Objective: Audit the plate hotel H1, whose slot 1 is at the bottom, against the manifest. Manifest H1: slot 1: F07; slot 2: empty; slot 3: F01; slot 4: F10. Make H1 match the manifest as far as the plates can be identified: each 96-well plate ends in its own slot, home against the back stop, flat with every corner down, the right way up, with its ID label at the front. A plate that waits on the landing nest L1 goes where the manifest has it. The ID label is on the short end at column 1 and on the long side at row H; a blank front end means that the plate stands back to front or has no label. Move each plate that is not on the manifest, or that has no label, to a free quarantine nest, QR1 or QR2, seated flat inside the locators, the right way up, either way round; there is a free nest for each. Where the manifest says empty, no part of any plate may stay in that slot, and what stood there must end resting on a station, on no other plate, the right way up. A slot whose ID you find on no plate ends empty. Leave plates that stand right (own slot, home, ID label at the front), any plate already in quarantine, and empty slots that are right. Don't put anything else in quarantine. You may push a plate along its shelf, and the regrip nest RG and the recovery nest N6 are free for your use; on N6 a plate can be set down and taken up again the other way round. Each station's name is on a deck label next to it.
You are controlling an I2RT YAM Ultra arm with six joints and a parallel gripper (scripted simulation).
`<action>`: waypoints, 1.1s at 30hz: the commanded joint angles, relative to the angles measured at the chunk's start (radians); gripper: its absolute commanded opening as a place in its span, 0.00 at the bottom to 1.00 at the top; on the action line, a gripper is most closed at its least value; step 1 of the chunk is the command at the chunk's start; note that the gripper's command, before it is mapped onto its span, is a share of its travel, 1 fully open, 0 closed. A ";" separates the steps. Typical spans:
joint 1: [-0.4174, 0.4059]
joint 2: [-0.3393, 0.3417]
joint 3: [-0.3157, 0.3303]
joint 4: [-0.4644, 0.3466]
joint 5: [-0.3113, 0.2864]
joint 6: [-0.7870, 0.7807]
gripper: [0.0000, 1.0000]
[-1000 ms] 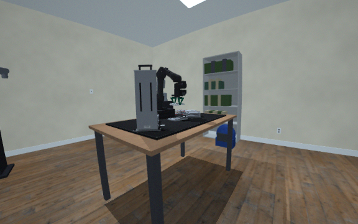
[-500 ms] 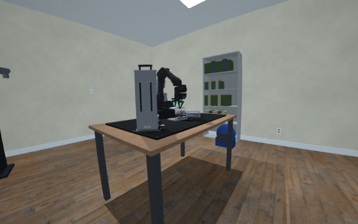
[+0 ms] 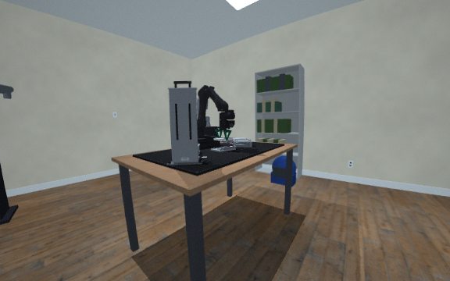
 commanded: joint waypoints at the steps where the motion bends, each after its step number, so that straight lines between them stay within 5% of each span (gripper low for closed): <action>1: -0.001 -0.007 0.004 0.019 -0.002 -0.002 0.86; 33: -0.001 -0.021 -0.014 0.023 -0.002 -0.002 0.86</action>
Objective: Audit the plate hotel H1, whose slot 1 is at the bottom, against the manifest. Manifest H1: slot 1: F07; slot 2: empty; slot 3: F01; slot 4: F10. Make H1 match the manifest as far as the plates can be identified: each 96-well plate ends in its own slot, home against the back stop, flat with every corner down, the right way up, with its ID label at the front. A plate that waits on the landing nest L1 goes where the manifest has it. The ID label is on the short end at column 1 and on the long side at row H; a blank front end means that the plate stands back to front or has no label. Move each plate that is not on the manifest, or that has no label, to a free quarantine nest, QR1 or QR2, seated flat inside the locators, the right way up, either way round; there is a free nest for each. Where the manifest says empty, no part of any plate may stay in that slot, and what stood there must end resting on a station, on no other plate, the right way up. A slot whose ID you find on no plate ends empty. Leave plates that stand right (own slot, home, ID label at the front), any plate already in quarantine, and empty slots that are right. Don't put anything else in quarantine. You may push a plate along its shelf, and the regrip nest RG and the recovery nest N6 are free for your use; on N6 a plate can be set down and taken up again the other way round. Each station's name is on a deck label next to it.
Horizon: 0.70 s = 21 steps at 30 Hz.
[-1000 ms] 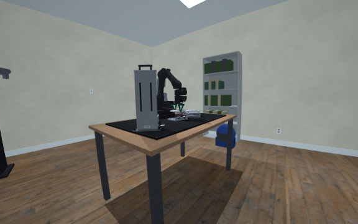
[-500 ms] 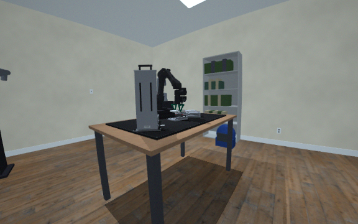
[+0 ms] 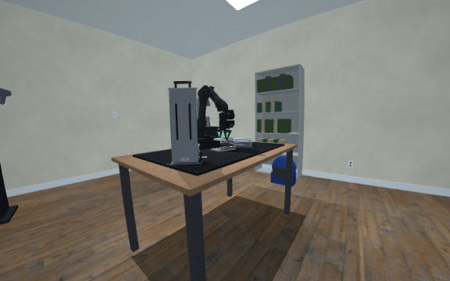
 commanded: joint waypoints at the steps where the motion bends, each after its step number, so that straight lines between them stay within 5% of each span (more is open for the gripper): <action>1: -0.001 -0.010 0.003 0.001 -0.002 -0.002 0.86; 21: -0.001 -0.003 -0.012 0.023 -0.002 -0.002 0.86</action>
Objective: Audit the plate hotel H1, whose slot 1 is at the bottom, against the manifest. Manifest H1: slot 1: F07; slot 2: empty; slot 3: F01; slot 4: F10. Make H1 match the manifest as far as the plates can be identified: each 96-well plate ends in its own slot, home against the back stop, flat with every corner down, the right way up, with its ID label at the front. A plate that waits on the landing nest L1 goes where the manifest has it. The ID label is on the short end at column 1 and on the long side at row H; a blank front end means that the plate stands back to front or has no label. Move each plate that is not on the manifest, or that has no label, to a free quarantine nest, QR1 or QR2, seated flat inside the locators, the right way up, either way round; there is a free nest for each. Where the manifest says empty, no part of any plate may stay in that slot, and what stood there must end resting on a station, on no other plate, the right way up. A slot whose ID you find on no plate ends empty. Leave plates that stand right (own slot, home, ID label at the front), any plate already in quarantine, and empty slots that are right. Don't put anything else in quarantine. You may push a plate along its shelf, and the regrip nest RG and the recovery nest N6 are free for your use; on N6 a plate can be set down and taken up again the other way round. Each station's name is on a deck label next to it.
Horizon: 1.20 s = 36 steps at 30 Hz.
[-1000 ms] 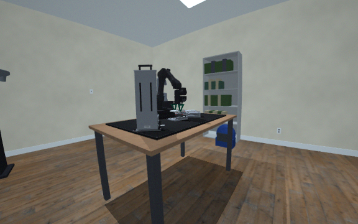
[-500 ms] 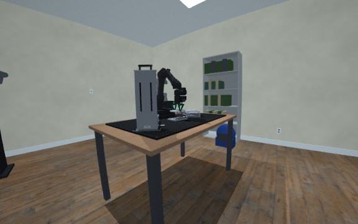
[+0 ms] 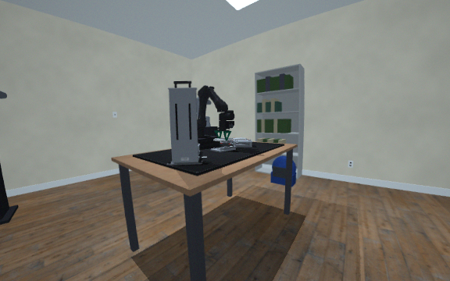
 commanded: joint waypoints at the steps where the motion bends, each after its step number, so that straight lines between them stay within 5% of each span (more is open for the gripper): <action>1: -0.001 -0.004 0.002 0.011 -0.002 -0.002 0.86; 36: -0.002 0.043 -0.035 0.095 -0.002 -0.003 0.86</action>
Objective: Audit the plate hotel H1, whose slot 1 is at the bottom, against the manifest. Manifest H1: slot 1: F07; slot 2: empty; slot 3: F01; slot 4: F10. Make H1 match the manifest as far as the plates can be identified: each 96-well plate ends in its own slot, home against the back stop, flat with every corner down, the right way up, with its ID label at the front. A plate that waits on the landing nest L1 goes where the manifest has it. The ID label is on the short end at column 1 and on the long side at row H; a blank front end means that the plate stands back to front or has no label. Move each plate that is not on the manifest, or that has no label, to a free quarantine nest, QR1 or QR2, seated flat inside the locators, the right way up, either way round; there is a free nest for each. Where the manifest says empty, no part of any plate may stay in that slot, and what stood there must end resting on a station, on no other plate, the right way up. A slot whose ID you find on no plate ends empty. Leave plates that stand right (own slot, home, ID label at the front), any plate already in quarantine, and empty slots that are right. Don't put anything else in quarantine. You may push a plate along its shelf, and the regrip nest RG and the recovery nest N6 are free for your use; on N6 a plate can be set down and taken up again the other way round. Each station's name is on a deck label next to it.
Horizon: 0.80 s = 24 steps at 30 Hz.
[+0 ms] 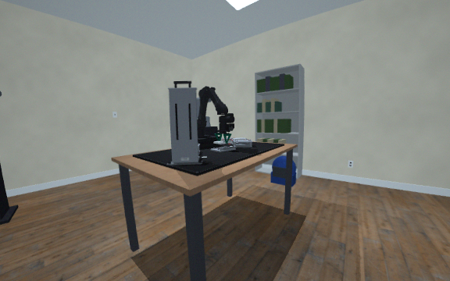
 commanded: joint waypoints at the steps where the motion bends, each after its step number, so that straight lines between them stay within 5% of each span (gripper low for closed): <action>1: -0.001 -0.004 0.002 0.012 -0.002 -0.002 0.86; 24: -0.002 0.028 -0.018 0.064 -0.002 -0.003 0.86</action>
